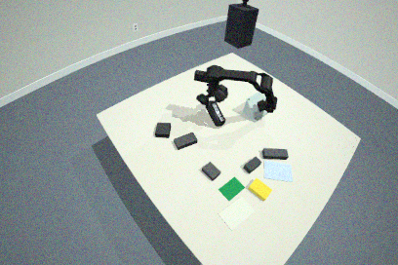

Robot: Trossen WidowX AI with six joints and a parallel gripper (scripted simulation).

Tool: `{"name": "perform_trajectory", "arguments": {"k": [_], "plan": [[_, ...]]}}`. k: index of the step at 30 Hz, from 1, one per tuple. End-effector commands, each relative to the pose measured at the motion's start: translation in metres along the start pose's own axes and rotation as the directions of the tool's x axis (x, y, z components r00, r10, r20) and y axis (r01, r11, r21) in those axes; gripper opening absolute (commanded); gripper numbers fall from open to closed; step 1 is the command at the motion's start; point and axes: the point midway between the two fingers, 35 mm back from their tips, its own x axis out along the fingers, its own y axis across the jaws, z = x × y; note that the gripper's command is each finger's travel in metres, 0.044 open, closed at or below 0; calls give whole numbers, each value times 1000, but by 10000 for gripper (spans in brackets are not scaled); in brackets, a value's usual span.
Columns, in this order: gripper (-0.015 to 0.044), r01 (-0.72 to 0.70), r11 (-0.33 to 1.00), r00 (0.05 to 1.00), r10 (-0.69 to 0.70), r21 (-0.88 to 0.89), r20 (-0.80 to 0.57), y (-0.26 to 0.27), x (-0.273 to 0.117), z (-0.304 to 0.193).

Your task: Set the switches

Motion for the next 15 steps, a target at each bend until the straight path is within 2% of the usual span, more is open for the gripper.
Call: {"name": "perform_trajectory", "arguments": {"k": [1,15], "plan": [[336,0,1000,1000,0,-3,1,0,-3,4],[336,0,1000,1000,0,-3,1,0,-10,14]]}}
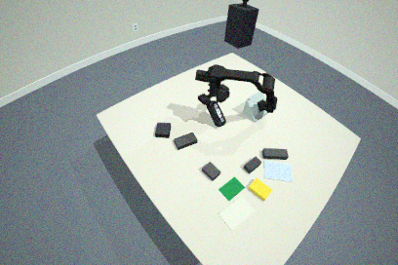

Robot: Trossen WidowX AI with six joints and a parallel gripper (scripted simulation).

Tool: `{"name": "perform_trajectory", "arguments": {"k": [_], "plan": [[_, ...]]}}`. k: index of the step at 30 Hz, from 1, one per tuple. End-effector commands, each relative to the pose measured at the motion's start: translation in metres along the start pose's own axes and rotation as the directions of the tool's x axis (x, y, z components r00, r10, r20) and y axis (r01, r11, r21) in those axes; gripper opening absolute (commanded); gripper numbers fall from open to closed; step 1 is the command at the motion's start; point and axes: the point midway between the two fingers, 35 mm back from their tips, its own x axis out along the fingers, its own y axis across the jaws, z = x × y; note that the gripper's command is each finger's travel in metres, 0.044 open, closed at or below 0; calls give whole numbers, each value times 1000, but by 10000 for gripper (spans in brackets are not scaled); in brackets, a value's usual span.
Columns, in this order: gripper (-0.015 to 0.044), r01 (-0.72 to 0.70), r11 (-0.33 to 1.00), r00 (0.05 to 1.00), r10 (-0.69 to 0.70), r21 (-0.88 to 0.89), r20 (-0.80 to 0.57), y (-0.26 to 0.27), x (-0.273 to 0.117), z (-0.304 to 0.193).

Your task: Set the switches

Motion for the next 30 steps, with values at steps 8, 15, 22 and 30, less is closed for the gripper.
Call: {"name": "perform_trajectory", "arguments": {"k": [8,15,22,30], "plan": [[336,-1,1000,1000,1,1,5,0,-5,10],[336,-1,1000,1000,1,1,5,0,-7,15],[336,-1,1000,1000,1,1,5,0,-10,20],[336,-1,1000,1000,1,2,5,0,-12,25]]}}
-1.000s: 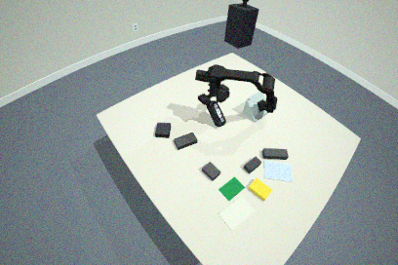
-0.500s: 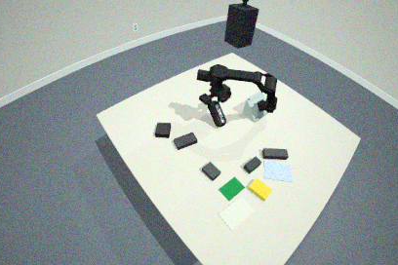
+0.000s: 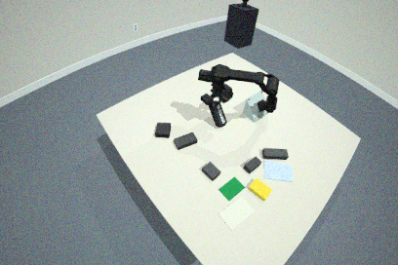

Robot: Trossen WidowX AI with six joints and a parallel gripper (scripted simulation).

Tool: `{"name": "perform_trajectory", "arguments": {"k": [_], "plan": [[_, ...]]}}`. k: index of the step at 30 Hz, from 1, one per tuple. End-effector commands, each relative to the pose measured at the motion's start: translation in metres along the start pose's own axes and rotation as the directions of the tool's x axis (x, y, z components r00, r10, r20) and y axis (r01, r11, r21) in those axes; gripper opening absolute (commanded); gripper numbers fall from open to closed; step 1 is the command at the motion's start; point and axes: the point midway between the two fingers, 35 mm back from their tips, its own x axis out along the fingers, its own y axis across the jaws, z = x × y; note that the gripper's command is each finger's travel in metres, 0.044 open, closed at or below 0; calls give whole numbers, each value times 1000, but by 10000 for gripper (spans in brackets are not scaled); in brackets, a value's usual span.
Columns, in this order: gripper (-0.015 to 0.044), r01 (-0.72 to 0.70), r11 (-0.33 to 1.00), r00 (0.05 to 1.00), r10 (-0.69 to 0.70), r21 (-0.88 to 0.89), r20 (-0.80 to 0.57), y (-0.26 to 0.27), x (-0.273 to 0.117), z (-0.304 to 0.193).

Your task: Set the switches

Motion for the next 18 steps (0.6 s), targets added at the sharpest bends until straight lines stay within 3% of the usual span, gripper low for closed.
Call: {"name": "perform_trajectory", "arguments": {"k": [1,18], "plan": [[336,-1,1000,1000,0,7,13,0,1,6],[336,-1,1000,1000,1,7,13,0,-7,17]]}}
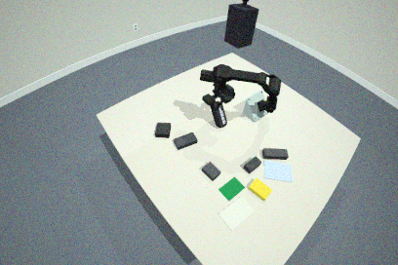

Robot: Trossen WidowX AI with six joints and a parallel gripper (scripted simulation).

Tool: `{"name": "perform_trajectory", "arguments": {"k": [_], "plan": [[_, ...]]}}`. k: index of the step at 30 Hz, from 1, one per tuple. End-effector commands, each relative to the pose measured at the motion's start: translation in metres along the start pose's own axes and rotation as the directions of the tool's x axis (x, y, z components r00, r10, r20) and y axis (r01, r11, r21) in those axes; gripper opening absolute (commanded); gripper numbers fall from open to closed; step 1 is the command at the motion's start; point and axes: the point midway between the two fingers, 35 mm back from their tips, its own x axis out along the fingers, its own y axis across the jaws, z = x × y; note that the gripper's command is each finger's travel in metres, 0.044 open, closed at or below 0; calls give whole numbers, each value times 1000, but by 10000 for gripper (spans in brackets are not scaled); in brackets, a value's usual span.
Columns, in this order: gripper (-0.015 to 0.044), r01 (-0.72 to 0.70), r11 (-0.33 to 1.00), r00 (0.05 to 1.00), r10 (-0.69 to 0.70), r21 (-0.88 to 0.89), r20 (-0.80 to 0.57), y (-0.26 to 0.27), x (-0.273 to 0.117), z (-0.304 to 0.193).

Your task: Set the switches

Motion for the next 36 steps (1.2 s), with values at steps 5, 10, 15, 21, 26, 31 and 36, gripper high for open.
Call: {"name": "perform_trajectory", "arguments": {"k": [5,10,15,21,26,31,36], "plan": [[336,0,1000,1000,0,5,7,0,-2,8],[336,0,1000,1000,0,5,7,0,-3,12],[336,0,1000,1000,0,5,8,0,-4,16],[336,0,1000,1000,0,5,8,0,-5,21],[336,0,1000,1000,0,5,8,0,-6,25],[336,0,1000,1000,0,5,8,0,-6,29],[336,0,1000,1000,0,5,8,0,-7,33]]}}
